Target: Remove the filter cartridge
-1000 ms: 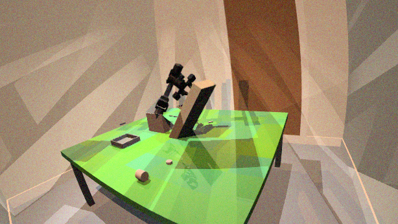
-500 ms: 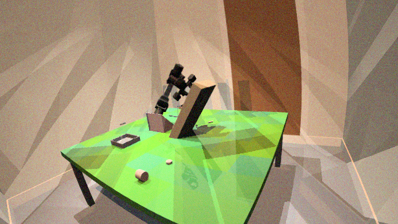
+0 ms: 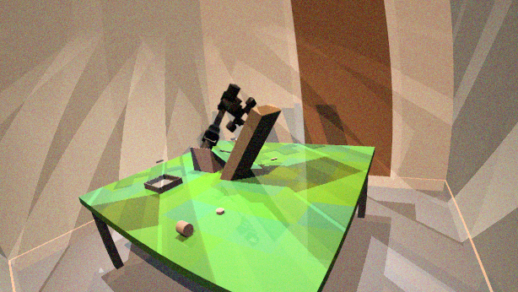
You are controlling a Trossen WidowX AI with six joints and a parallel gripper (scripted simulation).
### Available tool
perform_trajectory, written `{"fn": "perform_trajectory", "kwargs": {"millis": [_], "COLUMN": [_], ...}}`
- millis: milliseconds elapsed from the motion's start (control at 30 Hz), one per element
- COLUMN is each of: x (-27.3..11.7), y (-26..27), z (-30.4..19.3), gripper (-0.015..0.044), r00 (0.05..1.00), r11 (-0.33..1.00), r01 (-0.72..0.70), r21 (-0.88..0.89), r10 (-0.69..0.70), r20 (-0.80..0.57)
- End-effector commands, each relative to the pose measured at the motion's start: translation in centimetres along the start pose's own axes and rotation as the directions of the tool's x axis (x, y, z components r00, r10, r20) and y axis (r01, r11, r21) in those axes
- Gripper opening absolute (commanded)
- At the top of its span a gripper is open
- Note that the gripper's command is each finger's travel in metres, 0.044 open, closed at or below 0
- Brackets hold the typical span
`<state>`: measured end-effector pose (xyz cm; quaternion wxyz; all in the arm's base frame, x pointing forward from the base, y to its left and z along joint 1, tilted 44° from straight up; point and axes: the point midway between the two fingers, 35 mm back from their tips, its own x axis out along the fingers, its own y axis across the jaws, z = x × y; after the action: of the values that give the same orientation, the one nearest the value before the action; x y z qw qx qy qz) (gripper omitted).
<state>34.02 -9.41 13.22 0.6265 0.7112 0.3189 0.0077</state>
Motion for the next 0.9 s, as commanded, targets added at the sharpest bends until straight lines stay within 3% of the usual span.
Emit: {"fn": "perform_trajectory", "kwargs": {"millis": [0, 133, 433, 500, 567, 867], "x": [0.35, 0.44, 0.1, 0.1, 0.12, 0.44], "y": [-0.02, -0.01, -0.01, -0.01, -0.01, -0.01], "z": [-0.01, -0.01, 0.01, 0.01, 0.01, -0.01], "gripper": [0.0115, 0.0115, 0.0055, 0.0002, 0.0, 0.0], "r00": [1.0, 1.0, 1.0, 1.0, 1.0, 1.0], "r11": [1.0, 1.0, 1.0, 1.0, 1.0, 0.964], "r01": [0.005, 0.005, -0.001, -0.001, 0.0, 0.005], "r21": [0.001, 0.001, 0.001, 0.001, -0.005, -0.265], "r10": [-0.005, -0.005, 0.001, 0.001, 0.0, -0.004], "r20": [0.003, 0.003, 0.0, 0.0, 0.0, 0.003]}}
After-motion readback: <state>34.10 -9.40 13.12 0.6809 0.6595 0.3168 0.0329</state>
